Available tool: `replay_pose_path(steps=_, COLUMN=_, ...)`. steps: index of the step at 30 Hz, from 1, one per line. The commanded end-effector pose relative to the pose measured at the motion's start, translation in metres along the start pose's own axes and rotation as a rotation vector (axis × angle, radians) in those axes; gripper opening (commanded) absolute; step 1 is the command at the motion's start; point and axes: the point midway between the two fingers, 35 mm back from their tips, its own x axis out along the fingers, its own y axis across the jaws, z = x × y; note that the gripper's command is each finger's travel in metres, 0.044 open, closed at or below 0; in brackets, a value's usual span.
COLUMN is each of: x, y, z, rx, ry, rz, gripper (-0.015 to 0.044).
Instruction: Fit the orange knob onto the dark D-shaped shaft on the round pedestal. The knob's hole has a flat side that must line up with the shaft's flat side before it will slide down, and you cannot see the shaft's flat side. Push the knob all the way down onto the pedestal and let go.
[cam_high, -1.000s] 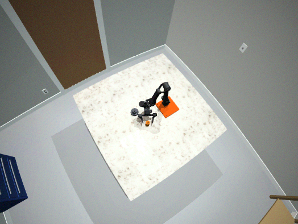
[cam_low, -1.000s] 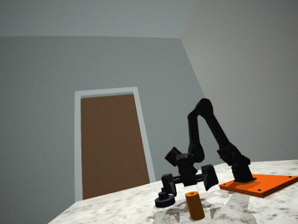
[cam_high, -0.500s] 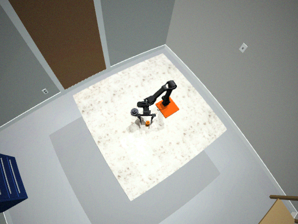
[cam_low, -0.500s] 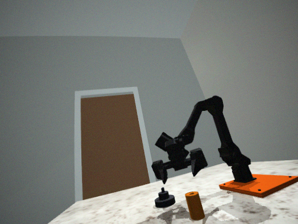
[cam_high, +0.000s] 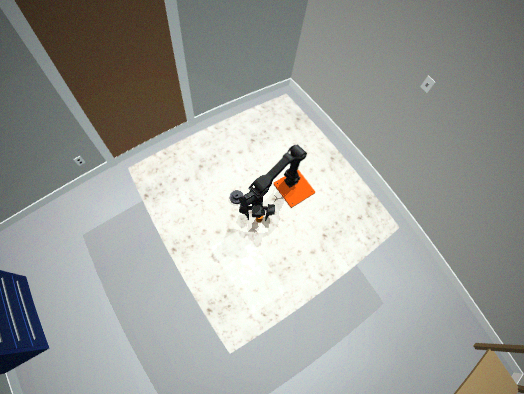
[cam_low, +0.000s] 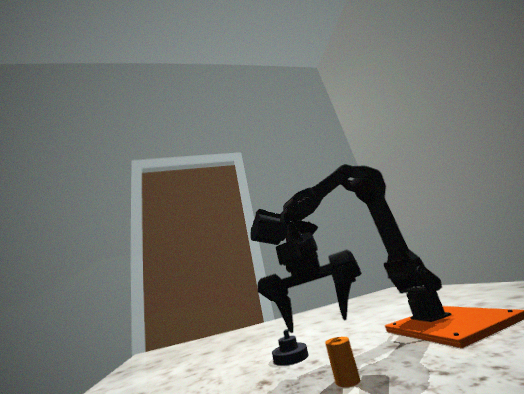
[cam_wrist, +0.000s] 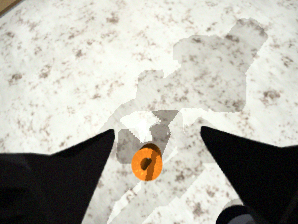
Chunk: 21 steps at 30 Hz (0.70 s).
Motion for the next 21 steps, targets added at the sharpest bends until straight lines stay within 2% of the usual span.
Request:
replay_pose_path(steps=1, x=-0.0411, y=0.0231, z=-0.0071, rx=-0.157, ry=0.483, rz=-0.048, gripper=0.044)
replay_pose_path(steps=17, x=-0.0411, y=0.0231, z=-0.0071, rx=-0.157, ry=0.483, rz=-0.048, gripper=0.044)
replay_pose_path(steps=21, x=-0.0413, y=0.0225, z=-0.0072, rx=0.062, ry=0.475, rz=-0.101, gripper=0.044)
